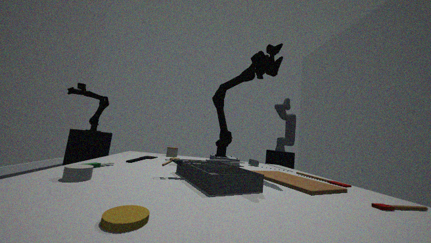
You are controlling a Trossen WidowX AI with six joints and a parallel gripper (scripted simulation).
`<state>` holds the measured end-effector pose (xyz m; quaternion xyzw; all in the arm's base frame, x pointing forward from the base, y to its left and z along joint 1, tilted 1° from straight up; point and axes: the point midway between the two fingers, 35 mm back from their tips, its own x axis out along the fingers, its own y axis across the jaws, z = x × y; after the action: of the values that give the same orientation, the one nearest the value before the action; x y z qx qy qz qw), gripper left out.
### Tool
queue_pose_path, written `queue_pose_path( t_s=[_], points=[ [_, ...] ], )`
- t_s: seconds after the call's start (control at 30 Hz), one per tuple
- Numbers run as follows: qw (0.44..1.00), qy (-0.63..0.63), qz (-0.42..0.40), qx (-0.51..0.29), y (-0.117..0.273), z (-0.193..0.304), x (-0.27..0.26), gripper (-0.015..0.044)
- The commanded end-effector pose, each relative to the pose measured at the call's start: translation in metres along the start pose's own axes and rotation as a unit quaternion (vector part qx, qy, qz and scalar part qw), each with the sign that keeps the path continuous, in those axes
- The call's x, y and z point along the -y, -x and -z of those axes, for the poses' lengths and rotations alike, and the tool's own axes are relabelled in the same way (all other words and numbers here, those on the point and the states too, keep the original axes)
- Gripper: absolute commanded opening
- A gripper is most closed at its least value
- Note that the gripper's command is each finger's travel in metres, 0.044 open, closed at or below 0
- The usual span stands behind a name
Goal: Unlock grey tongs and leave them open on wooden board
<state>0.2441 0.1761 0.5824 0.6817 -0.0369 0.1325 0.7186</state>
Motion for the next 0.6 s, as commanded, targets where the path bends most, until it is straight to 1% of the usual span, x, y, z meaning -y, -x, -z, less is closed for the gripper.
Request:
queue_pose_path(
  t_s=[0.0,0.13,0.17,0.37,0.57],
  points=[
    [1.0,0.002,0.001,0.0,-0.001,0.0,0.001,0.0374],
    [1.0,0.02,0.008,0.004,-0.009,-0.002,0.01,0.0269],
    [0.999,0.032,0.012,0.005,-0.013,-0.002,0.016,0.026],
    [0.99,0.128,0.064,0.013,-0.054,-0.015,0.074,0.026],
    [0.967,0.205,0.149,0.021,-0.09,-0.05,0.15,0.026]
  ],
)
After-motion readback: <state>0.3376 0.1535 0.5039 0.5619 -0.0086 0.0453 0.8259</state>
